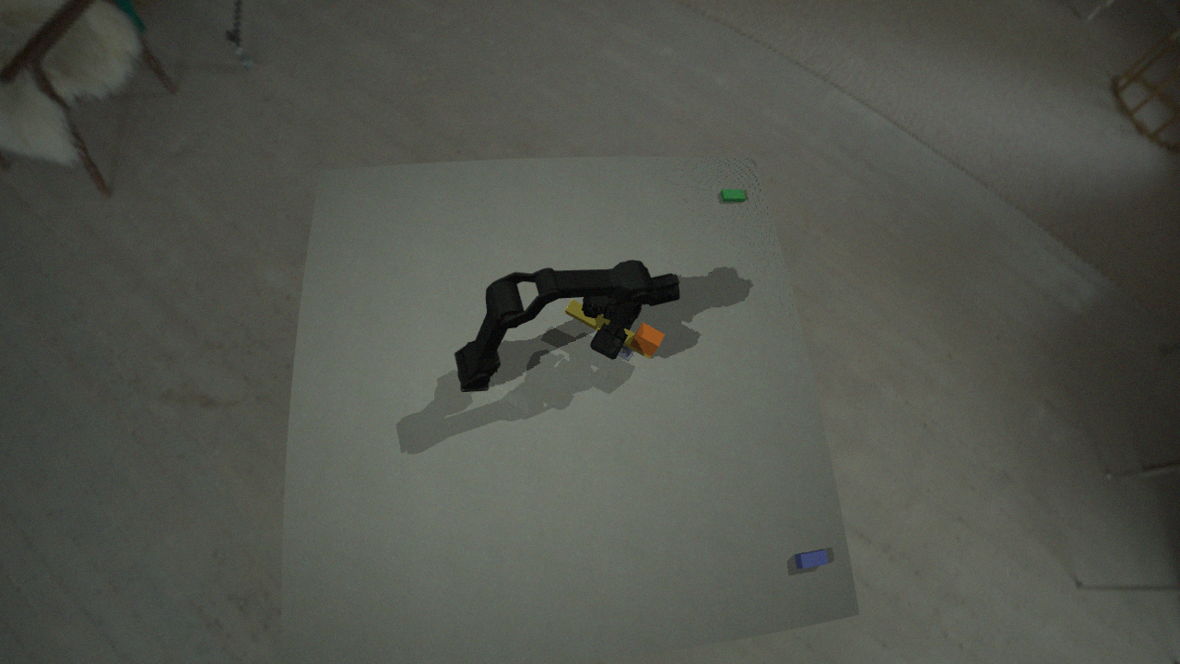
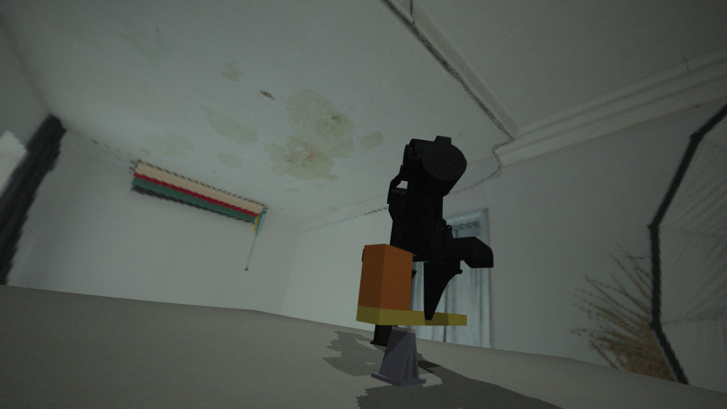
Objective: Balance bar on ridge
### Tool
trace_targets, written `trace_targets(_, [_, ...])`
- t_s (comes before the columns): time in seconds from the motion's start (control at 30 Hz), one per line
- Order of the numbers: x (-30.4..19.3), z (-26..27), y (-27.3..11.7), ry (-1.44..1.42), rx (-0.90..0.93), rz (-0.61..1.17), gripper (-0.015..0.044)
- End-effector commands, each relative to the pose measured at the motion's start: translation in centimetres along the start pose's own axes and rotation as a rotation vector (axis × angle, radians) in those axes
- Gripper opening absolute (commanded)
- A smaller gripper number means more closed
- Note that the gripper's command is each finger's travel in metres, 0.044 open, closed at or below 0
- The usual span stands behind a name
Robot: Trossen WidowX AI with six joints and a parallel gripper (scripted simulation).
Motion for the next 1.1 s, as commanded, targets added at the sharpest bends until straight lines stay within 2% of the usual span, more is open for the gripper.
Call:
trace_targets(0.0, [-0.05, -0.04, 0.04, -0.003, -0.003, 0.001, 0.0000])
trace_targets(1.07, [-0.06, -0.03, 0.31, -0.003, -0.003, 0.001, 0.0000])
Point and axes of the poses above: the point midway between the two fingers, 35 mm back from their tips, its own y axis out along the fingers, its own z axis across the jaws, x = y × z, the point moved 1 cm from there along -y, back along the fingers, and after that the axes turned 15 degrees about -y, right-handed, at the moved point
